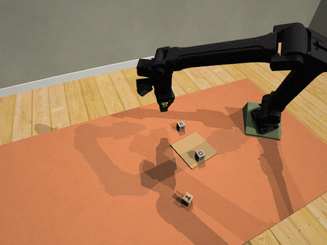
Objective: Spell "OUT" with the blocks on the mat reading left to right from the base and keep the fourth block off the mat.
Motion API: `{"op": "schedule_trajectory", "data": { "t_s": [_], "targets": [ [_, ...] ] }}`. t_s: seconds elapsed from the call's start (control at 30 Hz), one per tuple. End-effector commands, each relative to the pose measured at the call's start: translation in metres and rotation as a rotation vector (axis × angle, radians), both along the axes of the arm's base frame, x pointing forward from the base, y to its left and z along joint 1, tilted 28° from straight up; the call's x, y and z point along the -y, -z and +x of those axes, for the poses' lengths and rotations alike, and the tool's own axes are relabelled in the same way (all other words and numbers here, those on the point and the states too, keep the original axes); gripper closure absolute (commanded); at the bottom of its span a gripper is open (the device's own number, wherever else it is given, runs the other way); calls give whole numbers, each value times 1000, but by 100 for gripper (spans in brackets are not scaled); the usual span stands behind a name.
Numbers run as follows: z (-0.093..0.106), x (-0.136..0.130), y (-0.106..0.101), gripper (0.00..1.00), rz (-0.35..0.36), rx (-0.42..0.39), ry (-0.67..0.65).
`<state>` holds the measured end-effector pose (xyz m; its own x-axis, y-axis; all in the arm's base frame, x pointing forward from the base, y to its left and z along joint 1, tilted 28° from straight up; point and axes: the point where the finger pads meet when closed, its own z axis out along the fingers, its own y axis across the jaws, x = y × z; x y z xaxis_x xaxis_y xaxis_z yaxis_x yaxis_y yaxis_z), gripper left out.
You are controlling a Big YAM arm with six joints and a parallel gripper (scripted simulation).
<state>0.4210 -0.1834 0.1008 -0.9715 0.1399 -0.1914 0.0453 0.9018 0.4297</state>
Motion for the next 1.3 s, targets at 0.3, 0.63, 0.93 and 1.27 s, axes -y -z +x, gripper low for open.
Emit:
{"op": "schedule_trajectory", "data": {
  "t_s": [0.3, 0.63, 0.93, 1.27],
  "targets": [
    [-26, -81, -49, 75, 126, -204, 517],
    [-64, -138, -62, 75, 241, -378, 870],
    [-82, -159, -65, 75, 326, -518, 1184],
    [-80, -159, -69, 75, 338, -527, 1236]
  ]
}}
